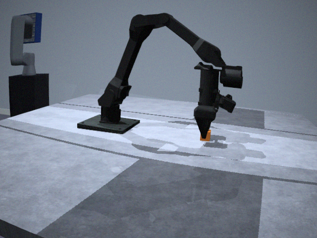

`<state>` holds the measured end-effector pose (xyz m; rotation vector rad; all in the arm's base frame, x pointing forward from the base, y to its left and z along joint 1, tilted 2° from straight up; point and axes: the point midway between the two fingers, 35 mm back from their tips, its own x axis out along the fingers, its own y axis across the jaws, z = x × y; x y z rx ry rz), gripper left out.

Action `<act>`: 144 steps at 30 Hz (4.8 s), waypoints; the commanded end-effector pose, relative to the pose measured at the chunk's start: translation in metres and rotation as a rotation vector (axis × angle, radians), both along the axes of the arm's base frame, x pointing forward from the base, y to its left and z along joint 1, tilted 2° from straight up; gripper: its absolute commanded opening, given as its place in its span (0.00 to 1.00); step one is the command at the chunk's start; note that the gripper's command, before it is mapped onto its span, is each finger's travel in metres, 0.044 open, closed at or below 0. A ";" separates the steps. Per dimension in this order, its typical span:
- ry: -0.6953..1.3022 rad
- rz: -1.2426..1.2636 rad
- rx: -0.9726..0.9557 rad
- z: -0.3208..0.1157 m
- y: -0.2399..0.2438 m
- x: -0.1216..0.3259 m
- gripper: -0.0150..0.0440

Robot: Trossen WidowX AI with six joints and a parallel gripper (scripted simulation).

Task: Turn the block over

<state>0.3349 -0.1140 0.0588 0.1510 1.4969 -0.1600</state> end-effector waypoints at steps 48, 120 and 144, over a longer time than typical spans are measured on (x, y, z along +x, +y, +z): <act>-0.160 0.000 -0.024 0.020 0.001 0.000 0.25; -1.037 -0.002 -0.204 -0.014 0.002 -0.007 0.25; -1.037 -0.002 -0.204 -0.014 0.002 -0.007 0.97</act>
